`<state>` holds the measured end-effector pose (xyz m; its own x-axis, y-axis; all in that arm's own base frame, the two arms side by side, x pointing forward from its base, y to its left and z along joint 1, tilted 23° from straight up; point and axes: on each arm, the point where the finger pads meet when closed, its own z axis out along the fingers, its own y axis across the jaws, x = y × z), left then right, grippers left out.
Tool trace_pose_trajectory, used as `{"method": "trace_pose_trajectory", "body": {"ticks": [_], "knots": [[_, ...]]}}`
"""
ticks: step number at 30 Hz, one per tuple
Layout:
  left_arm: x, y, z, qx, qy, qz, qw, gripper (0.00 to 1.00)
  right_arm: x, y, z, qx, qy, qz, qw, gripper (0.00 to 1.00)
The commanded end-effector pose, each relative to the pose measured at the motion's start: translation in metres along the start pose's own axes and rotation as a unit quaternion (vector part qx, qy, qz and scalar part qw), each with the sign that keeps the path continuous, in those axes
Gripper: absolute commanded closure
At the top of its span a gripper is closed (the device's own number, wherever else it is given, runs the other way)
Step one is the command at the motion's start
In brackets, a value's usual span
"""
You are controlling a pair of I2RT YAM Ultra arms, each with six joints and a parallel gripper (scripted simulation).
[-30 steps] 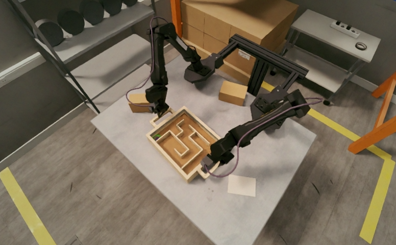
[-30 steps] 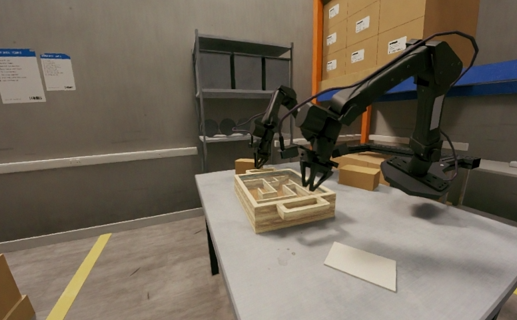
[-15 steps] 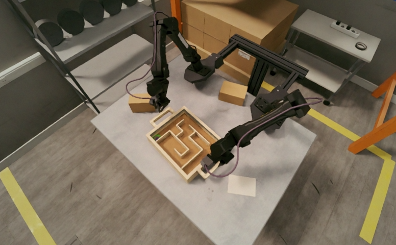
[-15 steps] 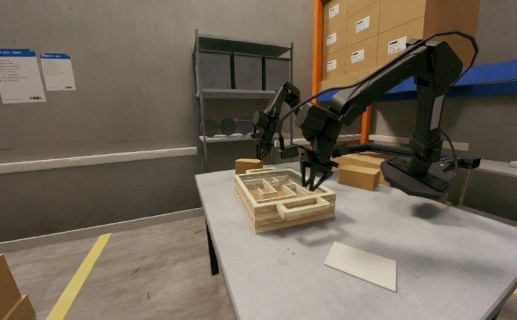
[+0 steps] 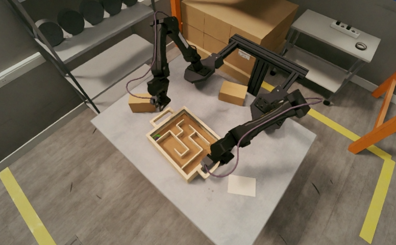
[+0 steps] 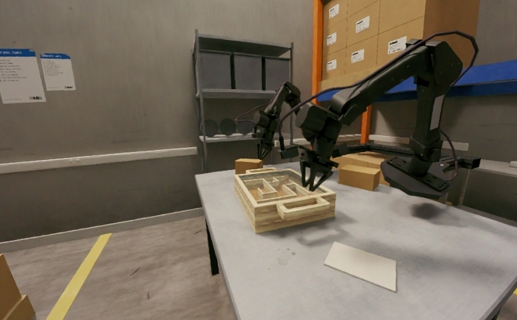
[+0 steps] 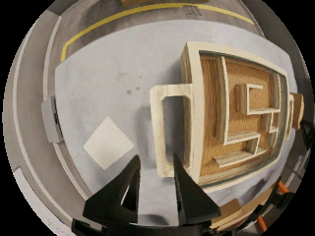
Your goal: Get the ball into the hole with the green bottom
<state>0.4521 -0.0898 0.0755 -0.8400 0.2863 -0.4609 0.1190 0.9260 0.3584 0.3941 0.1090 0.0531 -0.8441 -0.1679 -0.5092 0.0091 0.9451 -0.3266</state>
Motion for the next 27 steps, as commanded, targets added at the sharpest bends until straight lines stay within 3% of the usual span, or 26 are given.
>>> {"method": "trace_pose_trajectory", "body": {"ticks": [1, 15, 17, 18, 20, 25, 26, 27], "knots": [[0.002, -0.008, 0.000, 0.001, 0.005, 0.007, 1.000, 0.62, -0.011, 0.005, -0.012, -0.005, -0.020, 0.006, 1.000, 0.62], [0.002, -0.008, 0.000, 0.001, 0.005, 0.007, 1.000, 0.62, 0.011, 0.007, 0.004, 0.005, 0.011, -0.014, 1.000, 0.62], [0.002, -0.008, 0.000, 0.001, 0.005, 0.007, 1.000, 0.62, 0.001, 0.004, -0.006, 0.000, -0.005, -0.004, 1.000, 0.62], [-0.029, 0.015, -0.022, 0.003, -0.046, -0.032, 0.998, 0.62, -0.029, -0.008, -0.015, -0.011, -0.038, 0.026, 0.999, 0.62], [-0.012, 0.011, -0.014, 0.009, -0.032, -0.024, 0.999, 0.62, -0.037, -0.007, -0.018, -0.022, -0.048, 0.030, 0.998, 0.62], [-0.023, 0.019, -0.025, 0.020, -0.059, -0.038, 0.997, 0.62, -0.043, -0.013, -0.024, -0.039, -0.062, 0.040, 0.997, 0.62], [-0.030, 0.022, -0.031, 0.026, -0.072, -0.044, 0.996, 0.62, -0.028, -0.015, -0.019, -0.041, -0.051, 0.034, 0.997, 0.62], [-0.034, 0.026, -0.037, 0.030, -0.085, -0.052, 0.995, 0.62, -0.046, -0.018, -0.028, -0.051, -0.072, 0.046, 0.995, 0.62]]}}
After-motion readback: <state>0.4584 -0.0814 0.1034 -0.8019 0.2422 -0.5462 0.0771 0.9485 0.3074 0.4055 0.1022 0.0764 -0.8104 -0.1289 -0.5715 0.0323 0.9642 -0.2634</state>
